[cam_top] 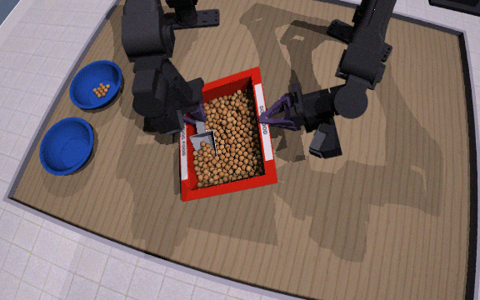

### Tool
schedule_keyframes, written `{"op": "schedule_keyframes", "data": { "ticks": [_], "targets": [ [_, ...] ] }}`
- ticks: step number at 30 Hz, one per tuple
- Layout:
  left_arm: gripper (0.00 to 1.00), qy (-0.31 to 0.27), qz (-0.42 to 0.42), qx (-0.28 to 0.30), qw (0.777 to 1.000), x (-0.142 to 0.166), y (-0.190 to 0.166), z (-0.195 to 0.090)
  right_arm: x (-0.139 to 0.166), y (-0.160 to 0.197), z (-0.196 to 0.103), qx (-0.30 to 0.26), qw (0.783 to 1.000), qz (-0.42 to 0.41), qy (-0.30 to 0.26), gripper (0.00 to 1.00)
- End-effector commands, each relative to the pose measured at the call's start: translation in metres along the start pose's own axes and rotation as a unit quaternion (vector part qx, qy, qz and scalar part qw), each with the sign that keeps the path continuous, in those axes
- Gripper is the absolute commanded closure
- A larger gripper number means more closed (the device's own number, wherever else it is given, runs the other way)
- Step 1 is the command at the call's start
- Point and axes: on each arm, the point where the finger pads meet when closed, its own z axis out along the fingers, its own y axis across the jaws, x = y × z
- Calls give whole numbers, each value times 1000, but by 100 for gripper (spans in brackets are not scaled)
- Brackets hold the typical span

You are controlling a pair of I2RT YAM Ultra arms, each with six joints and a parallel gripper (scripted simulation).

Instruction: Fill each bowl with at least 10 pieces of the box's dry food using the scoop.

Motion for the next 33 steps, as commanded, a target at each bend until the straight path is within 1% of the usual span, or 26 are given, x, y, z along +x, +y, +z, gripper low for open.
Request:
{"op": "schedule_keyframes", "data": {
  "ticks": [1,2,4,5,6,18,19,21,22,23,32,33],
  "targets": [
    [100,-11,56,35,998,-10,-38,-10,-12,1,-9,27,998,-14,-55,100],
    [100,-11,56,35,998,-10,-38,-10,-1,3,-8,20,999,-11,-31,100],
    [100,-11,56,35,998,-10,-38,-10,-1,3,-8,20,999,-11,-31,100],
    [100,-11,56,35,998,-10,-38,-10,-12,3,-11,31,997,-17,-67,100],
    [100,-11,56,35,998,-10,-38,-10,-12,4,-12,34,996,-20,-76,100],
    [100,-11,56,35,998,-10,-38,-10,-14,11,-23,69,986,-36,-149,100],
    [100,-11,56,35,998,-10,-38,-10,-5,13,-20,61,989,-37,-130,100],
    [100,-11,56,35,998,-10,-38,-10,-5,13,-20,61,989,-37,-130,100],
    [100,-11,56,35,998,-10,-38,-10,-13,12,-24,75,983,-40,-163,100],
    [100,-11,56,35,998,-10,-38,-10,-15,14,-26,73,980,-44,-177,100],
    [100,-11,56,35,998,-10,-38,-10,-10,17,-31,101,967,-54,-226,100],
    [100,-11,56,35,998,-10,-38,-10,-13,19,-32,100,964,-59,-241,100]
  ]
}}
